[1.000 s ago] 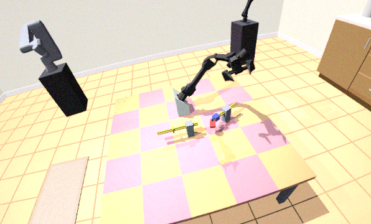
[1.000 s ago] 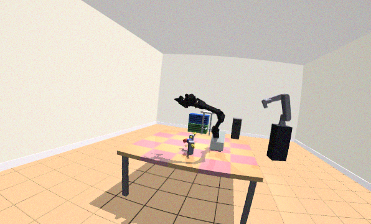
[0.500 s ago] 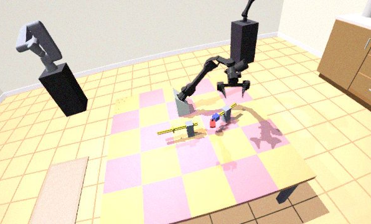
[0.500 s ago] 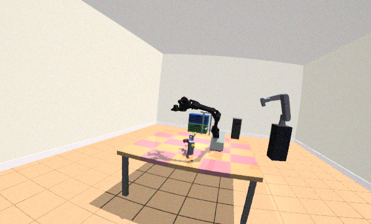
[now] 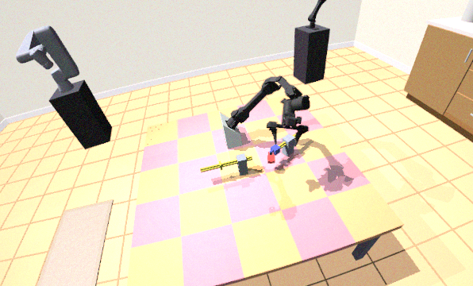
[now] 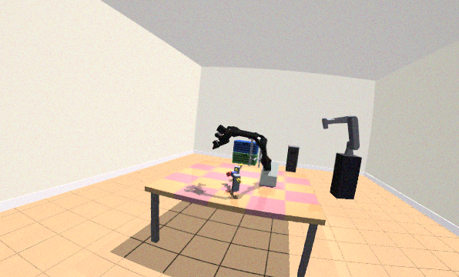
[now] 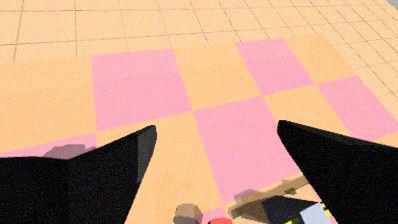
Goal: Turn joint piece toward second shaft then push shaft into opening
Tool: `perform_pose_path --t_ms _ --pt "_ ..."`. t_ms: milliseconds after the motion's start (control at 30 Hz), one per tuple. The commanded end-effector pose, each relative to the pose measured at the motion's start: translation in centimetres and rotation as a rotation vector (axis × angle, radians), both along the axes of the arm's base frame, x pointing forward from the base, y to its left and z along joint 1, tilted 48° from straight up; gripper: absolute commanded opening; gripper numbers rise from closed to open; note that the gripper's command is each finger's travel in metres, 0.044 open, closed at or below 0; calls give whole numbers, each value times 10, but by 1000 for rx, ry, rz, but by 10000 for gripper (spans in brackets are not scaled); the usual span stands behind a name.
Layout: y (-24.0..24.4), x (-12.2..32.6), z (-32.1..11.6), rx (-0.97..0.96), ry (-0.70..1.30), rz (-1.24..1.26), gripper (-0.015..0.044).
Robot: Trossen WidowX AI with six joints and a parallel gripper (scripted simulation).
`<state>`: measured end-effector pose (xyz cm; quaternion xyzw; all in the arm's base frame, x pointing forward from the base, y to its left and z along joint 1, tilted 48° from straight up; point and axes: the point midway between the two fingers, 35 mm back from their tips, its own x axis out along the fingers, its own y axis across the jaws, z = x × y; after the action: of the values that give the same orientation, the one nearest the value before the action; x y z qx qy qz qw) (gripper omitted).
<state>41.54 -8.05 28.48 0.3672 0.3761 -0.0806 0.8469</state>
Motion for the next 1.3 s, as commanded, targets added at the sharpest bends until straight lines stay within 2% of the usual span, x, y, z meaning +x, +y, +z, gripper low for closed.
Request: perform_pose_path --t_ms 0,367,733,933,1267 --pt "8 0 -23 16 68 104 440" --pt "34 -9 -83 130 228 404 440" --pt "61 -24 -126 338 294 670 440" --pt "63 -24 -129 361 302 672 440" --pt "76 -21 -141 477 414 495 440"
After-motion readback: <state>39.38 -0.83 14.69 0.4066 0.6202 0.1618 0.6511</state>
